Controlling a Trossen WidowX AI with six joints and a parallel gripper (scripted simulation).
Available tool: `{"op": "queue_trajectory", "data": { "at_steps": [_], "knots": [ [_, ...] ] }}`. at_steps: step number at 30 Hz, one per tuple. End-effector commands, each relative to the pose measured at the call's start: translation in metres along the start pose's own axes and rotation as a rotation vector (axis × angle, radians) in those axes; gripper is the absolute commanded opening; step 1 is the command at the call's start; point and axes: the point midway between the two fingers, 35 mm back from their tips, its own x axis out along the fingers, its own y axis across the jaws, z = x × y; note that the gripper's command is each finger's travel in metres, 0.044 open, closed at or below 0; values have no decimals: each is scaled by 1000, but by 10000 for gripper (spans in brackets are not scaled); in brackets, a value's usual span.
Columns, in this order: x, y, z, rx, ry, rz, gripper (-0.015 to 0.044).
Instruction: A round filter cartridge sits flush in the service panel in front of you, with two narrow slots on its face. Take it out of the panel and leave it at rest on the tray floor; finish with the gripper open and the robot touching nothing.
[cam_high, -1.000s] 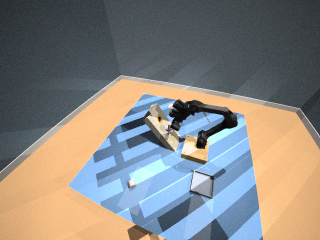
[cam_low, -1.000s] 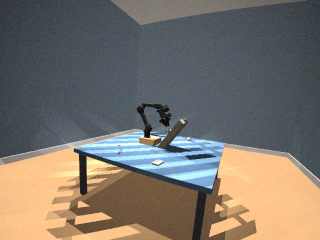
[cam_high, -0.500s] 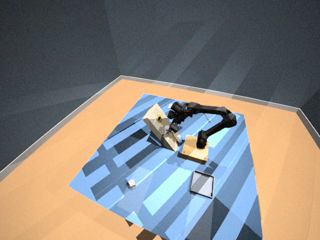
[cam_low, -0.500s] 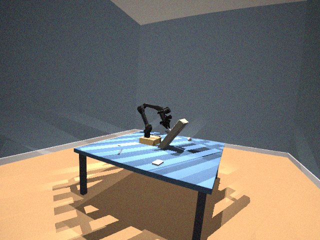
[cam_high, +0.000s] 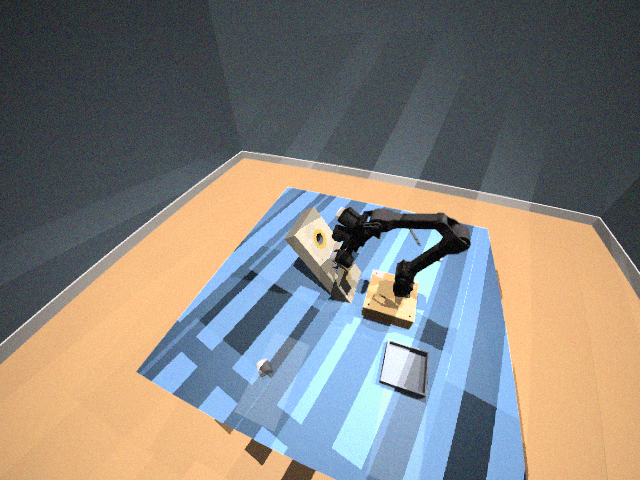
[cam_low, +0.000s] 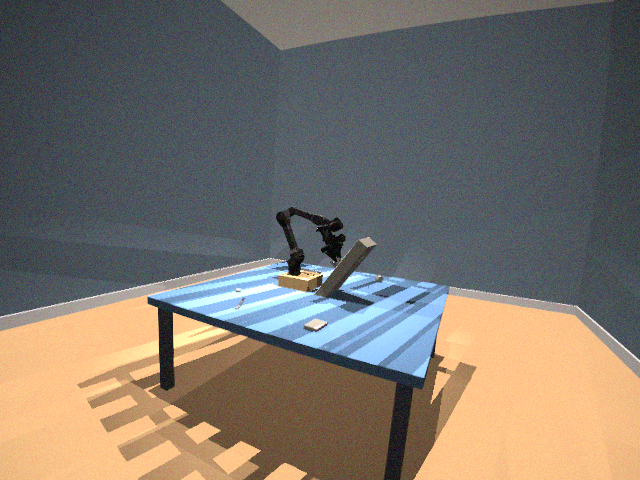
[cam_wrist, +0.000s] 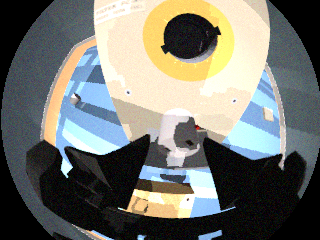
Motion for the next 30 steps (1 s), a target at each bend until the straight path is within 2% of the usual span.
{"op": "queue_trajectory", "data": {
  "at_steps": [1, 3, 5, 16, 23, 30],
  "knots": [
    [7, -1, -1, 5, 4, -5, 305],
    [8, -1, -1, 5, 4, -5, 305],
    [4, 0, -1, 0, 2, 0, 252],
    [4, 0, -1, 0, 2, 0, 179],
    [0, 0, 7, 0, 2, -1, 0],
    [-6, -1, 22, 1, 2, -3, 0]
  ]
}}
